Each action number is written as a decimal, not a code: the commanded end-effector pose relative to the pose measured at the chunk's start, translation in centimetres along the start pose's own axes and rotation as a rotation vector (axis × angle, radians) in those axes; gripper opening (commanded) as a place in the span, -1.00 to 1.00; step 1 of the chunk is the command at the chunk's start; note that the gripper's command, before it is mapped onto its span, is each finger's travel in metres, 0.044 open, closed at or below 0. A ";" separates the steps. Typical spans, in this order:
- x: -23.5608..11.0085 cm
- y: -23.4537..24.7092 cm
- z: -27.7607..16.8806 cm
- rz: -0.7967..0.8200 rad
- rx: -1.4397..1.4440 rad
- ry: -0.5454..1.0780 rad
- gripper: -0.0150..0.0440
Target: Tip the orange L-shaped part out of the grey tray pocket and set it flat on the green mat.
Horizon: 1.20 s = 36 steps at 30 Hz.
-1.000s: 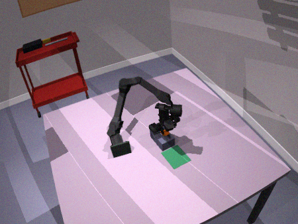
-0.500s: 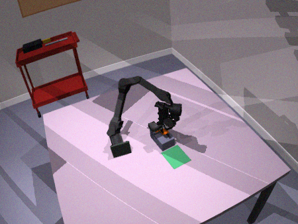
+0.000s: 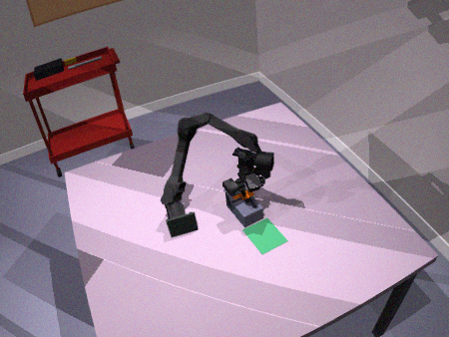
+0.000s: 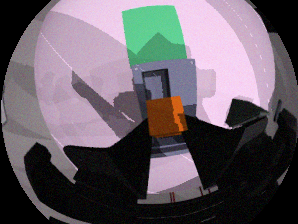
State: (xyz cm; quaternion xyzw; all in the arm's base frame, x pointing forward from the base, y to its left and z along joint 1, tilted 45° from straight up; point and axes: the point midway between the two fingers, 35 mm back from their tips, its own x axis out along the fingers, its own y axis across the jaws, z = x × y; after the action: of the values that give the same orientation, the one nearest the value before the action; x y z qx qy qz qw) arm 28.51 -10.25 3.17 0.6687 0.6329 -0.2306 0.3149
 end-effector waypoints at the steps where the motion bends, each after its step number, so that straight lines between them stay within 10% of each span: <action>1: -1.1 0.1 0.1 0.010 -0.001 -0.005 -0.49; 36: -5.7 0.1 0.1 0.009 0.000 -0.006 -0.49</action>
State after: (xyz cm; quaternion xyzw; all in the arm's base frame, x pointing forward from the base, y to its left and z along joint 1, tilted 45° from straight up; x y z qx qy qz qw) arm 27.98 -13.98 6.88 0.6727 0.6295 -0.2311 0.3127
